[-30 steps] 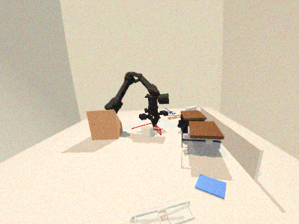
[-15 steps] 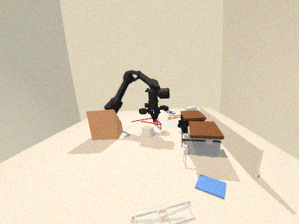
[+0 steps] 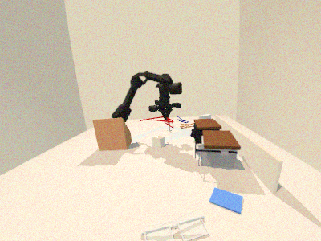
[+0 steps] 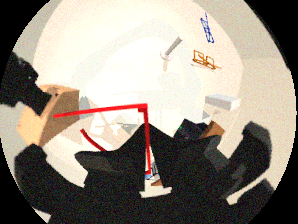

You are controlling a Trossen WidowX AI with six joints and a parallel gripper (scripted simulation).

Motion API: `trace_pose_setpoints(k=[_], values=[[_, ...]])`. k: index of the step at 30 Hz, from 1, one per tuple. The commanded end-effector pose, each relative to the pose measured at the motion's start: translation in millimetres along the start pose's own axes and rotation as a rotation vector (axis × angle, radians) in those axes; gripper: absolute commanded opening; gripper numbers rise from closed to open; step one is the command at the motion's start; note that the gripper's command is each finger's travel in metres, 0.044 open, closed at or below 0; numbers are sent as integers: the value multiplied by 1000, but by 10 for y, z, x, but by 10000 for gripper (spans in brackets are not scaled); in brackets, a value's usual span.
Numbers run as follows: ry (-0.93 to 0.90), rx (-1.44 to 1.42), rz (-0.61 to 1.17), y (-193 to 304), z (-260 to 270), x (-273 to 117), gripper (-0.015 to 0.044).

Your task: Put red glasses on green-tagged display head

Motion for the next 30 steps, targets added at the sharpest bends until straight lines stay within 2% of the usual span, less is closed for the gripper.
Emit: trace_pose_setpoints(k=[1, 16, 30], values=[[-9, -33, 6, -91, -56, -10, 0], [-12, -279, 28, -1114, -451, -9, 0], [-1, -516, -8, -2199, -448, -29, 0]])
Point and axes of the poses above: the point midway between the two fingers, 35 mm back from their tips, its own x axis out along the fingers, its own z axis across the jaws, y = z × x, the point moved 9 cm from there along -x, back along the fingers, and after that the axes turned 11 degrees about x, right-handed, at the moved point
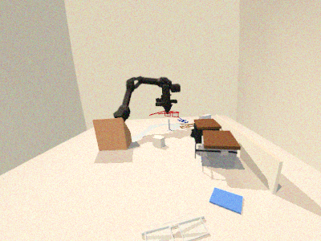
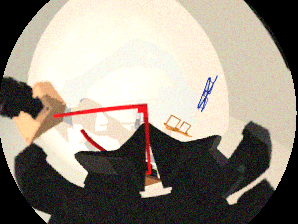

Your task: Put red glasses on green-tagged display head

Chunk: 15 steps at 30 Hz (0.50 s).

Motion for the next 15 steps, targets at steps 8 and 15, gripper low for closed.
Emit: trace_pose_setpoints(k=[8, 15], values=[[5, -48, -17, -238, -84, 35, 0], [5, -49, -17, -237, -94, 325, 0]])
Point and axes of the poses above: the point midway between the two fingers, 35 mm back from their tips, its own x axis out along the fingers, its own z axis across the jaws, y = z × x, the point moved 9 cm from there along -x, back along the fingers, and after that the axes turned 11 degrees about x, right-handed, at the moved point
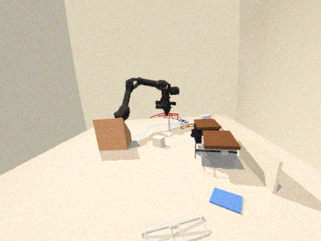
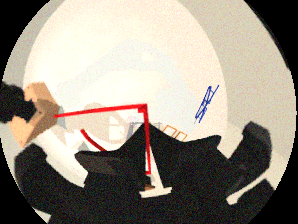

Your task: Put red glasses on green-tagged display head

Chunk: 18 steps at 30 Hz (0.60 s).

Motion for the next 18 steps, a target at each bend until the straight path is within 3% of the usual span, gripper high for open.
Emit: trace_pose_setpoints(k=[1, 6, 18], values=[[-9, 5, -2, -7, 13, 181, 0], [-7, 5, -4, -20, 25, 384, 0], [-6, 5, -4, -74, -25, 390, 0]])
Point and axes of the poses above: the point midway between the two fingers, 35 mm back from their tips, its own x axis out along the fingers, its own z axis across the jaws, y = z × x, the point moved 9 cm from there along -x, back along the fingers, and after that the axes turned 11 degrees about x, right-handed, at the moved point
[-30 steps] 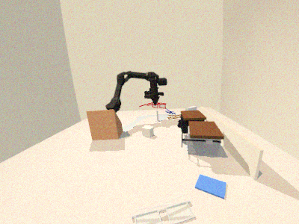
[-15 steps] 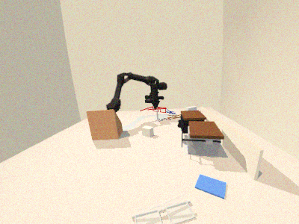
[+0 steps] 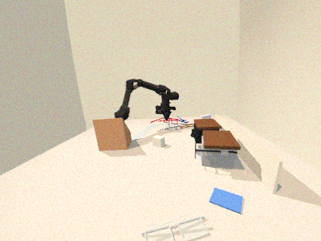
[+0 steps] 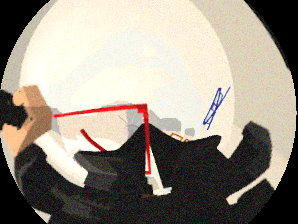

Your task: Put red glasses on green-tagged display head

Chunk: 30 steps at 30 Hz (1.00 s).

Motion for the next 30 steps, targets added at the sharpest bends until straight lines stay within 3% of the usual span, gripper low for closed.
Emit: trace_pose_setpoints(k=[1, 30], values=[[-2, 0, 2, -41, -36, 9, 0], [0, -1, 1, -201, -164, 6, 0]])
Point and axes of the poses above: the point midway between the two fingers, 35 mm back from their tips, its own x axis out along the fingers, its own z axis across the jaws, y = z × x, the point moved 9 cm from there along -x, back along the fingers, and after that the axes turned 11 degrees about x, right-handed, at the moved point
